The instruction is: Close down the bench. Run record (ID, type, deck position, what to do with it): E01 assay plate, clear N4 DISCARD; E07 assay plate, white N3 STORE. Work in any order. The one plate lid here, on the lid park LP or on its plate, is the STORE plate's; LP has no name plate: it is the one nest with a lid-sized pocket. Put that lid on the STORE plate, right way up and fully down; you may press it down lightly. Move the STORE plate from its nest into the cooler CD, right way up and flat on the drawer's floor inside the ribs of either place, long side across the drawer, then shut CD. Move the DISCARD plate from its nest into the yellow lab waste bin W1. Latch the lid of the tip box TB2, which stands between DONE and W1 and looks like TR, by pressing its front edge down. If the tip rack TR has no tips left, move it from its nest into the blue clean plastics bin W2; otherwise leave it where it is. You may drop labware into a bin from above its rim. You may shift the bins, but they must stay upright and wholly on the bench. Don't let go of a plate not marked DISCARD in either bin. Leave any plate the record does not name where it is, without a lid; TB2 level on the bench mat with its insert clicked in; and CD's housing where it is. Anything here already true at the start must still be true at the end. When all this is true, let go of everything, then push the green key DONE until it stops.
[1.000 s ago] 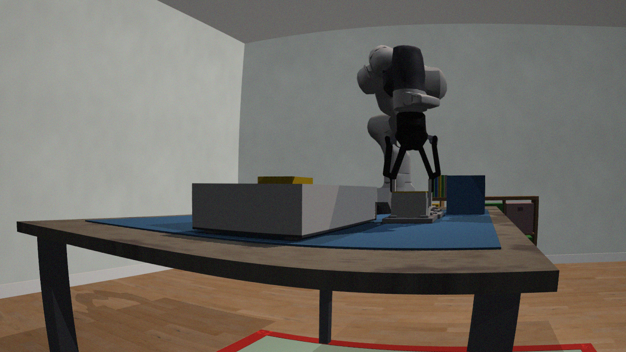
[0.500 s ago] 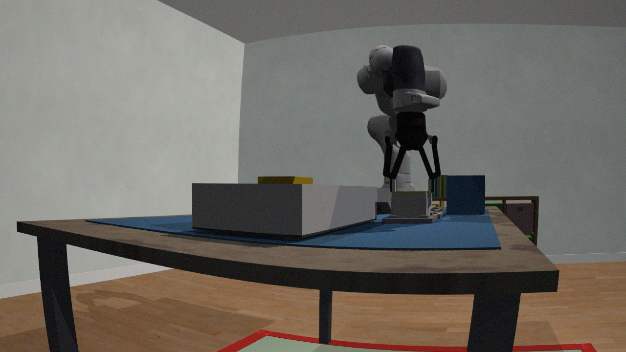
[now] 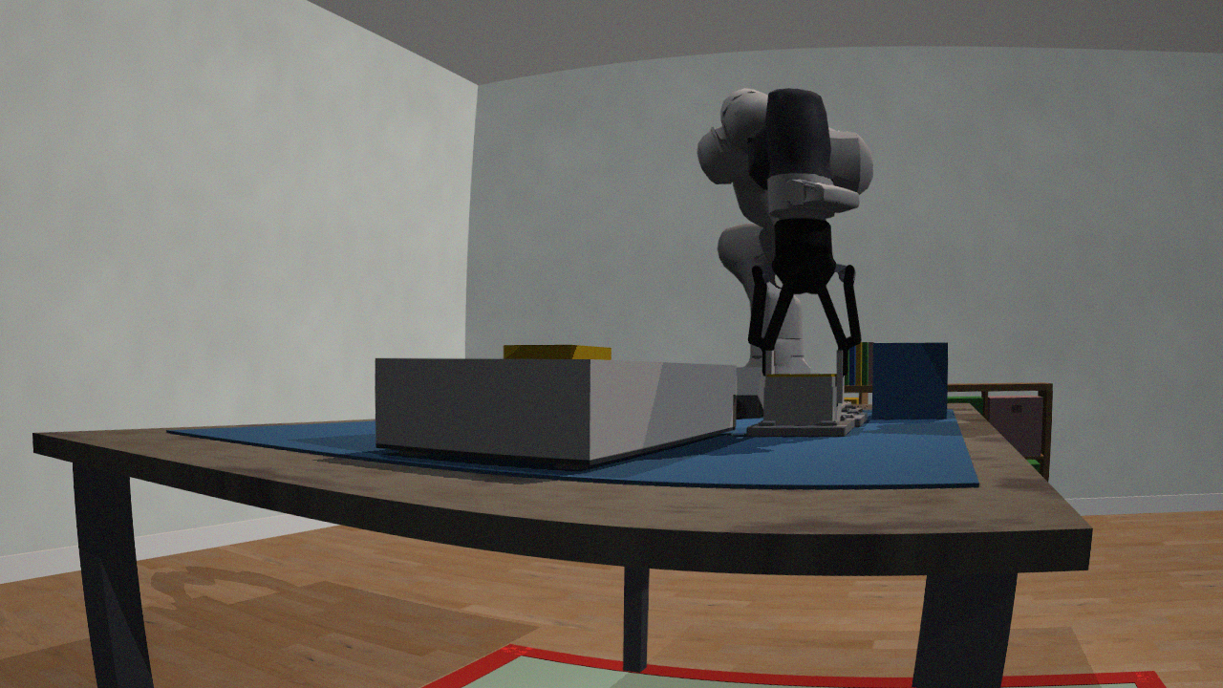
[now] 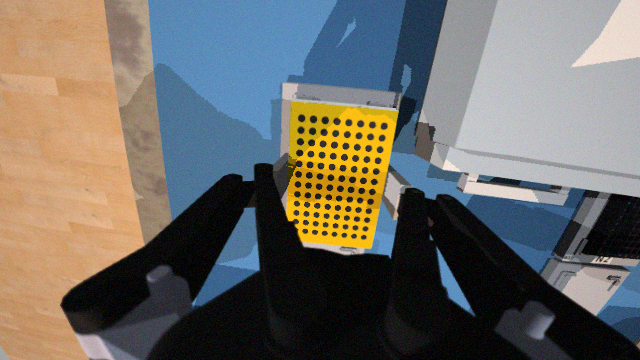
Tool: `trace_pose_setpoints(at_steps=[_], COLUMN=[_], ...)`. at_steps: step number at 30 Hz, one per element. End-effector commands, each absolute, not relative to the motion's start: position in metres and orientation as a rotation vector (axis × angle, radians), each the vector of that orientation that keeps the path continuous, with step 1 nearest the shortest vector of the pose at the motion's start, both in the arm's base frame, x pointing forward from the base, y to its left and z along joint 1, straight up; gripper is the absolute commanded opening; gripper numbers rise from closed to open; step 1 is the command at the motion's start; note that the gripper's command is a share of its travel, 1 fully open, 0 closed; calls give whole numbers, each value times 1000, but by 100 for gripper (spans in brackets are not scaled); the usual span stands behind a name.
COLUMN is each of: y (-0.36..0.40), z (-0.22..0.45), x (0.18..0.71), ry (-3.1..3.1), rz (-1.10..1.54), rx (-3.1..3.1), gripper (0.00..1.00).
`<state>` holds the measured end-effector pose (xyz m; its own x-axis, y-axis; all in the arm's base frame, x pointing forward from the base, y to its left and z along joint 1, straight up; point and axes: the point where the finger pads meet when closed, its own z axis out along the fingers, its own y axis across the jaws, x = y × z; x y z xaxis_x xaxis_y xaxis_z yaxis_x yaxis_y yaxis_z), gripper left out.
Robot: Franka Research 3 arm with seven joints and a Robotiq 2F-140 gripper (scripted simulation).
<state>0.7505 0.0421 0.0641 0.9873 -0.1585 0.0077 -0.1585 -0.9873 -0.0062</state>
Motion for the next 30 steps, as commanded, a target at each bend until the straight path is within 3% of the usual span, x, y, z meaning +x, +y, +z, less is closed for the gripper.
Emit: trace_pose_setpoints(at_steps=[1, 30], y=[43, 43], z=[63, 72], x=[750, 750], ry=[251, 251], rz=[-12, -12], rx=[-3128, -3128], gripper=[0, 0])
